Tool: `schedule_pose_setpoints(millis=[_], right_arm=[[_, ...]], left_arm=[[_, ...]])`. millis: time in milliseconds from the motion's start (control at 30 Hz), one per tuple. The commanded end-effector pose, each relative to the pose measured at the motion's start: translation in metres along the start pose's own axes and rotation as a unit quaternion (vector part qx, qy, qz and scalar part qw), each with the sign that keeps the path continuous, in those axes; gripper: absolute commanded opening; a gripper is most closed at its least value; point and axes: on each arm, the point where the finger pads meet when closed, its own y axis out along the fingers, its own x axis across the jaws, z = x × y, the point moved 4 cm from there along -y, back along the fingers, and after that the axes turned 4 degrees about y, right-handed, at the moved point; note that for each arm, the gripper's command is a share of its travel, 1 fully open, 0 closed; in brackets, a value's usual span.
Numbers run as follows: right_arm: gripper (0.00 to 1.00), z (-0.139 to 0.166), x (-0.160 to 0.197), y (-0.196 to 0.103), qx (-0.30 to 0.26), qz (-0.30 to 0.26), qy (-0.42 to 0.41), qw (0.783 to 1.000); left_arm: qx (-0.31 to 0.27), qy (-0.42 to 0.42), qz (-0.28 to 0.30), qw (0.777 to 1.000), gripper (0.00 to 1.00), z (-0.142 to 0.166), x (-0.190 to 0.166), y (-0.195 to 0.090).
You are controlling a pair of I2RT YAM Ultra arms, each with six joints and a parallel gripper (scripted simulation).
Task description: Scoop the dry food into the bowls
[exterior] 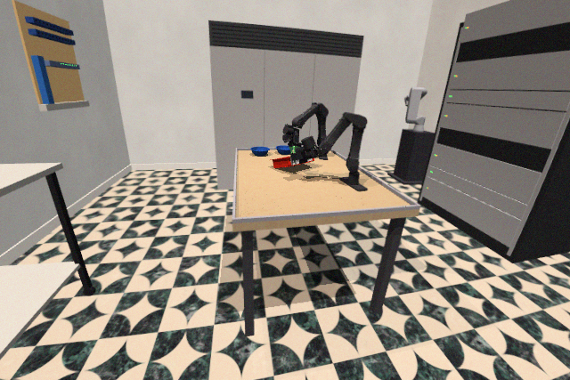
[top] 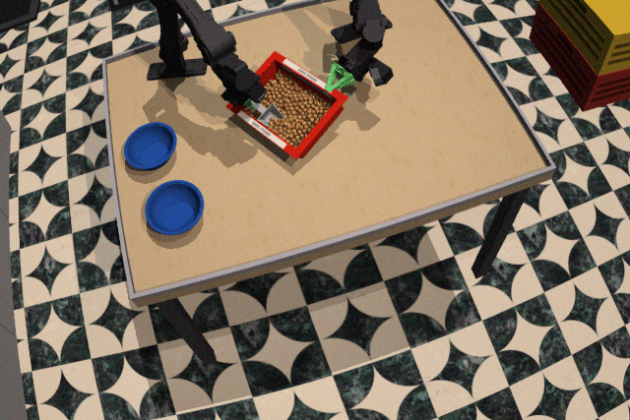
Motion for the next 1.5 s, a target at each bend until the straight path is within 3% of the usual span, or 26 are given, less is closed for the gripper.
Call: schedule_pose_setpoints(millis=[0, 233, 333, 367, 800, 900, 933, 1367, 1467], right_arm=[[0.00, -0.017, 0.007, -0.019, -0.073, 0.016, -0.014, 0.997], [0.00, -0.013, 0.011, -0.020, -0.120, 0.033, -0.024, 0.992], [0.00, -0.008, 0.014, -0.020, -0.103, 0.025, -0.027, 0.994], [0.00, -0.011, 0.012, -0.021, -0.132, 0.037, -0.028, 0.990], [0.00, 0.000, 0.017, -0.025, -0.215, 0.069, -0.045, 0.973], [0.00, 0.004, 0.020, -0.023, -0.199, 0.060, -0.048, 0.977], [0.00, 0.001, 0.018, -0.025, -0.228, 0.073, -0.048, 0.970], [0.00, 0.013, 0.025, -0.028, -0.319, 0.096, -0.066, 0.940], [0.00, 0.019, 0.026, -0.024, -0.296, 0.091, -0.073, 0.948]], left_arm=[[-0.012, 0.054, 0.049, 0.997, 0.00, -0.010, -0.039, -0.006], [-0.012, 0.054, 0.049, 0.997, 0.00, -0.010, -0.039, -0.006], [-0.012, 0.054, 0.049, 0.997, 0.00, -0.010, -0.039, -0.006], [-0.012, 0.054, 0.049, 0.997, 0.00, -0.010, -0.039, -0.006], [-0.012, 0.054, 0.049, 0.997, 0.00, -0.010, -0.039, -0.006], [-0.012, 0.054, 0.049, 0.997, 0.00, -0.010, -0.039, -0.006], [-0.012, 0.054, 0.049, 0.997, 0.00, -0.010, -0.039, -0.006], [-0.012, 0.054, 0.049, 0.997, 0.00, -0.010, -0.039, -0.006], [-0.012, 0.054, 0.049, 0.997, 0.00, -0.010, -0.039, -0.006]])
